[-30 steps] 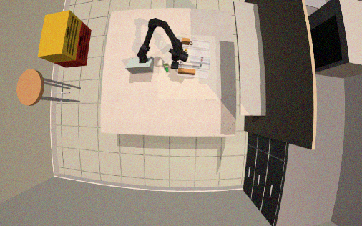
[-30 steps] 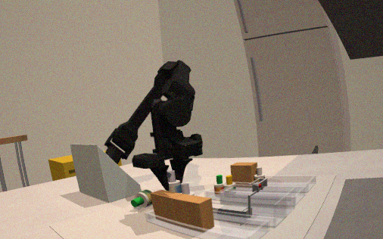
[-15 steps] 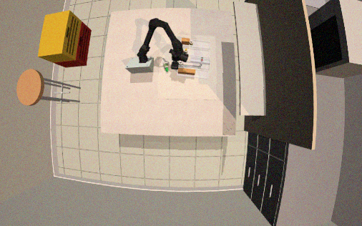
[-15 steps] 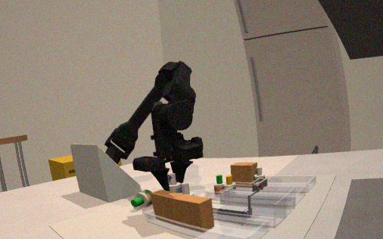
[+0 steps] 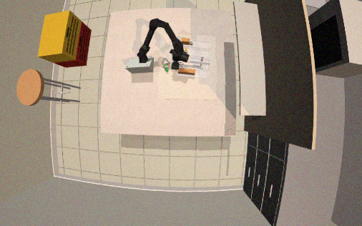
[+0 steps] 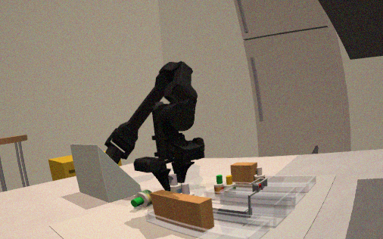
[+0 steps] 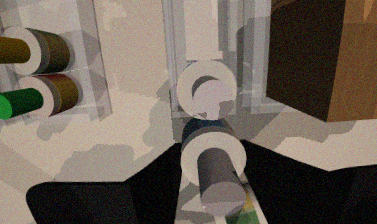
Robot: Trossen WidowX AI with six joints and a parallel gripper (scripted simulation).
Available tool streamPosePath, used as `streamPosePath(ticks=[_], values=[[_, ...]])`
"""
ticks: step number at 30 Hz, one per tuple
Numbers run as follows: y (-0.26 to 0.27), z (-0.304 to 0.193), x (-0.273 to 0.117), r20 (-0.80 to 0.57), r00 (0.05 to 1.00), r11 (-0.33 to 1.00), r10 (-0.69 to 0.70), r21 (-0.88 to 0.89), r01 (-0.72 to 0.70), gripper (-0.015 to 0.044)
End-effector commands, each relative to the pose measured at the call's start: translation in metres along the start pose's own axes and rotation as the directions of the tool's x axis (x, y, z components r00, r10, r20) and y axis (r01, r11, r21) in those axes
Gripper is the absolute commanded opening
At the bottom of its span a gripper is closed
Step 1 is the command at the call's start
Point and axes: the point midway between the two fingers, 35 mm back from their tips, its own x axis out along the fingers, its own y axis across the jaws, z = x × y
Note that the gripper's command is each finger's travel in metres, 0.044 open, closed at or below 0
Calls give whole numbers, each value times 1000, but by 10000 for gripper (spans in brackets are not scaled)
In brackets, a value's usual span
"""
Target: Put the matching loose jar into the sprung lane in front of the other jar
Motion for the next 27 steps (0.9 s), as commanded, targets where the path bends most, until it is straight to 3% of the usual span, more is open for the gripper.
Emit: streamPosePath(ticks=[1,27], values=[[1,5,-1,8,1000,1000,1,-3,-1,0],[1,17,-1,9,1000,1000,1,-3,-1,0]])
